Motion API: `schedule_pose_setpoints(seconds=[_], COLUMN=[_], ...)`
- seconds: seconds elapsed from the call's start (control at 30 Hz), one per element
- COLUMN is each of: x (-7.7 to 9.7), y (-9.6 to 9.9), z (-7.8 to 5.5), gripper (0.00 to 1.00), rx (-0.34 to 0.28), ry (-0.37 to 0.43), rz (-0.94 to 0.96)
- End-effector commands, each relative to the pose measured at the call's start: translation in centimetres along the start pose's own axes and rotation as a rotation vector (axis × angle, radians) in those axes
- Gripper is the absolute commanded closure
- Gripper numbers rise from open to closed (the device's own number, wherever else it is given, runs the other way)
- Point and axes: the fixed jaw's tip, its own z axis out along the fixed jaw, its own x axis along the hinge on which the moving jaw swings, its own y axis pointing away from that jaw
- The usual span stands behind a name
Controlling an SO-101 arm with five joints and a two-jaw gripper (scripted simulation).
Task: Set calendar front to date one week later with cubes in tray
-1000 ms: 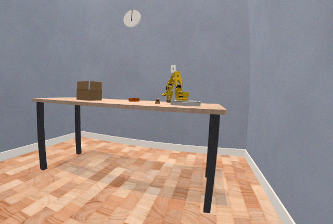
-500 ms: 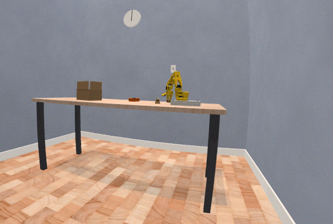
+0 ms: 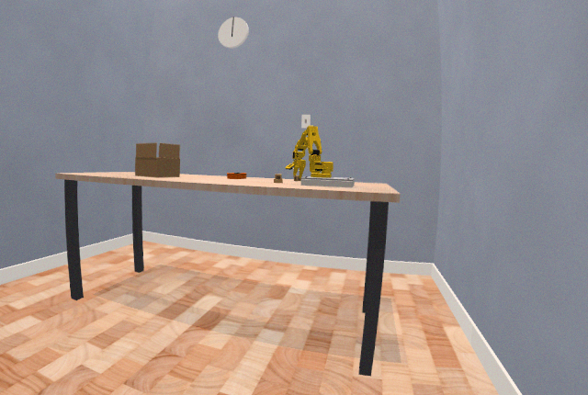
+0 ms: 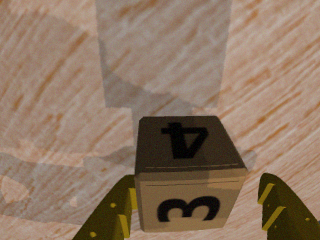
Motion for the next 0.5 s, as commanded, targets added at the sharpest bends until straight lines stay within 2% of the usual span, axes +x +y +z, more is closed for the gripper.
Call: schedule_pose_setpoints(seconds=[0.0,0.47], x=[0.03,0.04], y=[0.46,0.45], z=[0.43,0.39], gripper=[0.67,0.64], rx=[-0.02,-0.02], ry=[-0.006,-0.006], rz=[0.002,0.002])
